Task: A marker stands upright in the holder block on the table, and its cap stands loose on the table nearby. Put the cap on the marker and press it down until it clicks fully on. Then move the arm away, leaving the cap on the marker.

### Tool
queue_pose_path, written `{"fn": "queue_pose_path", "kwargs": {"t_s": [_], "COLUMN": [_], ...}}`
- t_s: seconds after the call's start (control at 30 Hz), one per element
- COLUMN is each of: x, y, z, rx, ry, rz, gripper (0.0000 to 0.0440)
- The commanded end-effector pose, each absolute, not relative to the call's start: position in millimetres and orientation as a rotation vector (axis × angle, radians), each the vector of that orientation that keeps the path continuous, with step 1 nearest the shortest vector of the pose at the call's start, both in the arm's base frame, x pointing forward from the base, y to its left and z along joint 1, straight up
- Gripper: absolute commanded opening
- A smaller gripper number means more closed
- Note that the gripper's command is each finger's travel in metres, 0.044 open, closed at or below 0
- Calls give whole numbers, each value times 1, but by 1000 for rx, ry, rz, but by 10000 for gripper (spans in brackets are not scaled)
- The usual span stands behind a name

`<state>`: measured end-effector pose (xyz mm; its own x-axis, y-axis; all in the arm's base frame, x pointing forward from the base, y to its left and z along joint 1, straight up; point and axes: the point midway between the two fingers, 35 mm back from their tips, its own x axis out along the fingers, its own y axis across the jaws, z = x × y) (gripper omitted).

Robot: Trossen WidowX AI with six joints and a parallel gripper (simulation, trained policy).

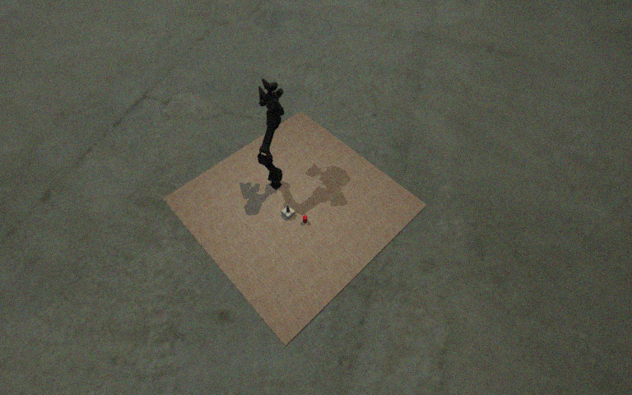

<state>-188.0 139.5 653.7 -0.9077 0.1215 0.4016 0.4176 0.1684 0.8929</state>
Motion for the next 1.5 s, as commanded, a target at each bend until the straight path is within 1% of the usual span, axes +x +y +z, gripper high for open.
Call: {"fn": "queue_pose_path", "kwargs": {"t_s": [0.0, 1.47], "x": [-187, -179], "y": [139, 184], "z": [649, 567], "rx": [-514, -466], "ry": [-2228, -2657], "rz": [-1831, -1843], "gripper": [329, 332]}}
